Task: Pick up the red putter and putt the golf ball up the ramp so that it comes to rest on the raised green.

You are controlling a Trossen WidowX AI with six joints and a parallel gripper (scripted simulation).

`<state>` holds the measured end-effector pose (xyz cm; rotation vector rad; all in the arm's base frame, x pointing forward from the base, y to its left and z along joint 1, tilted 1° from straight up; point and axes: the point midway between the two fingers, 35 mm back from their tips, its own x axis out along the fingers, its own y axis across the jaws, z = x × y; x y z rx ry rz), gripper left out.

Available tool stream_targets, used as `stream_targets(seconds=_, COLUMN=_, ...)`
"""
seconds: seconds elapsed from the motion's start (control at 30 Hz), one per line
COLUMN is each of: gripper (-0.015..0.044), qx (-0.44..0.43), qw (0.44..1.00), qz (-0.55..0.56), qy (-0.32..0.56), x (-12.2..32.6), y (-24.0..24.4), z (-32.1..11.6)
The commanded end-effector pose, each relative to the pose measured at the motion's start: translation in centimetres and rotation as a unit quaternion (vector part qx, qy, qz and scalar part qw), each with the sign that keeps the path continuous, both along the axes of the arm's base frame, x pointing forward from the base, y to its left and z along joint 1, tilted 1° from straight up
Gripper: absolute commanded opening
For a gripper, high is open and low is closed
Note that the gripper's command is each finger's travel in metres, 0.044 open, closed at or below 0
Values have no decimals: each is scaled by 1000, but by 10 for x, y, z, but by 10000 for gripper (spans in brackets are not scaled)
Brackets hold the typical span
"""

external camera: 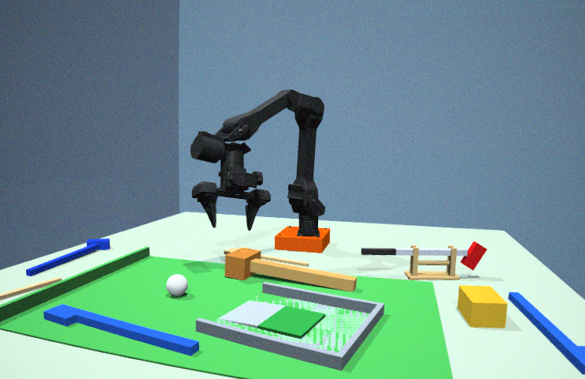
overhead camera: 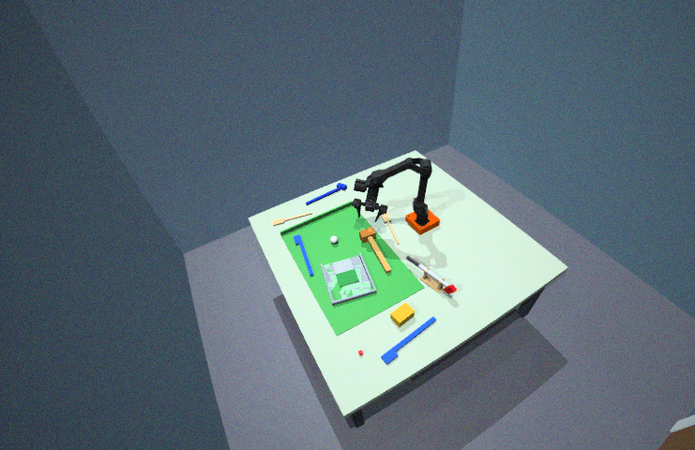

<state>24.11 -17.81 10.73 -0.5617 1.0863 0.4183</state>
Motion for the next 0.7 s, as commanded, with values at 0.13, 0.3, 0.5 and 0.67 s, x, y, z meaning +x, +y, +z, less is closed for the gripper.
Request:
stream_targets(seconds=0.13, gripper=440, qx=11, qw=990, qz=140, qy=29, x=51, y=95, z=-1)
stream_targets(seconds=0.3, gripper=440, qx=13, qw=972, qz=231, qy=50, x=64, y=164, z=-3)
stream_targets(seconds=0.5, gripper=440, qx=7, qw=939, qz=336, qy=75, x=59, y=248, z=-6)
stream_targets(seconds=0.67, gripper=440, qx=-4, qw=902, qz=421, qy=96, x=36, y=314, z=-8)
